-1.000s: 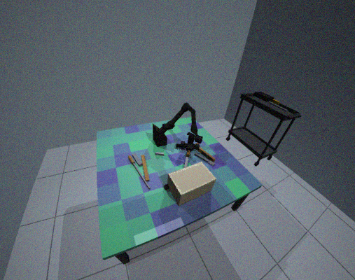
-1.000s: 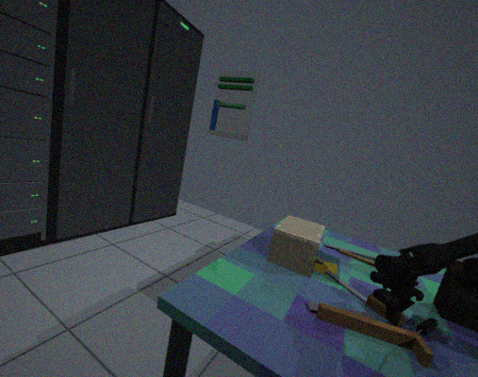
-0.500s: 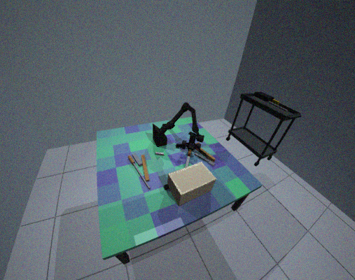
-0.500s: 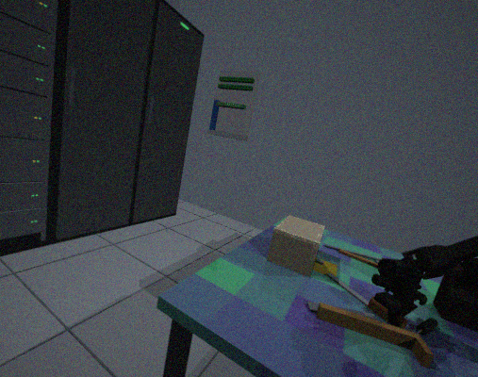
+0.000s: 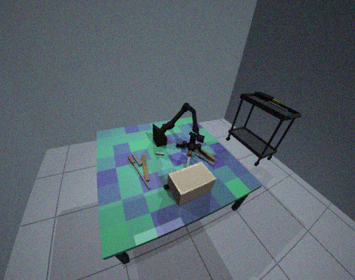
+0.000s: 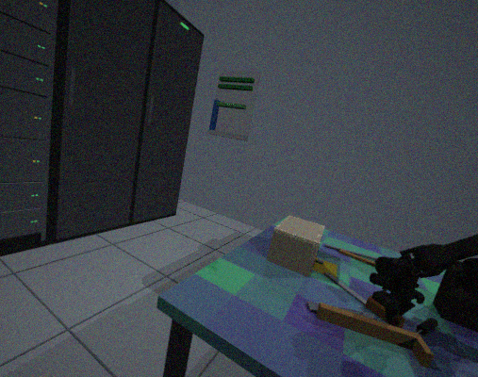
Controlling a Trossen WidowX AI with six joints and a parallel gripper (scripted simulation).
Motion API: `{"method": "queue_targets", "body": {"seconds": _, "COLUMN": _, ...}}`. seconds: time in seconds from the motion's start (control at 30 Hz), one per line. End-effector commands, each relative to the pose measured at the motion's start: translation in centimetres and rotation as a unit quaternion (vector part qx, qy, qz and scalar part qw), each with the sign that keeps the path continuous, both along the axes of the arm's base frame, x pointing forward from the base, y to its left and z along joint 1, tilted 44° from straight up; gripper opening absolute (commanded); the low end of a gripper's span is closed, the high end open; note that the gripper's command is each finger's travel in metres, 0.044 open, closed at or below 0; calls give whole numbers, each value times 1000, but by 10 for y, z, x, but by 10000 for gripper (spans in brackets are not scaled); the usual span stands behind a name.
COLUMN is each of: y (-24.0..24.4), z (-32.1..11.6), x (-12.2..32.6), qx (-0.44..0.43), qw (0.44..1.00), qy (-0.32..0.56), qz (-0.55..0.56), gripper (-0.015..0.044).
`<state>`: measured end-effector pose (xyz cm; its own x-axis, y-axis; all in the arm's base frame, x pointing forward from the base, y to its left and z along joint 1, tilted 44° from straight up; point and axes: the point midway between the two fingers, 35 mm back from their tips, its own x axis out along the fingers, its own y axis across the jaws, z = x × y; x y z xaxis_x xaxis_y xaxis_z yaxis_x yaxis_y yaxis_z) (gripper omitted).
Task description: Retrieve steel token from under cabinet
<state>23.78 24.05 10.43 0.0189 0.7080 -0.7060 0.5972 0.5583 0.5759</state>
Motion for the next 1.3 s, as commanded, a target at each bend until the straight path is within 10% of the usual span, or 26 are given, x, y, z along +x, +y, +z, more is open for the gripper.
{"method": "queue_targets", "body": {"seconds": 0.0, "y": -3, "z": -1, "x": 6, "qx": 0, "qw": 1000, "qy": -2, "qz": -1, "gripper": 0}}
{"method": "queue_targets", "body": {"seconds": 1.27, "y": -16, "z": -13, "x": 30, "qx": -1, "qw": 1000, "qy": -2, "qz": -2, "gripper": 0}}
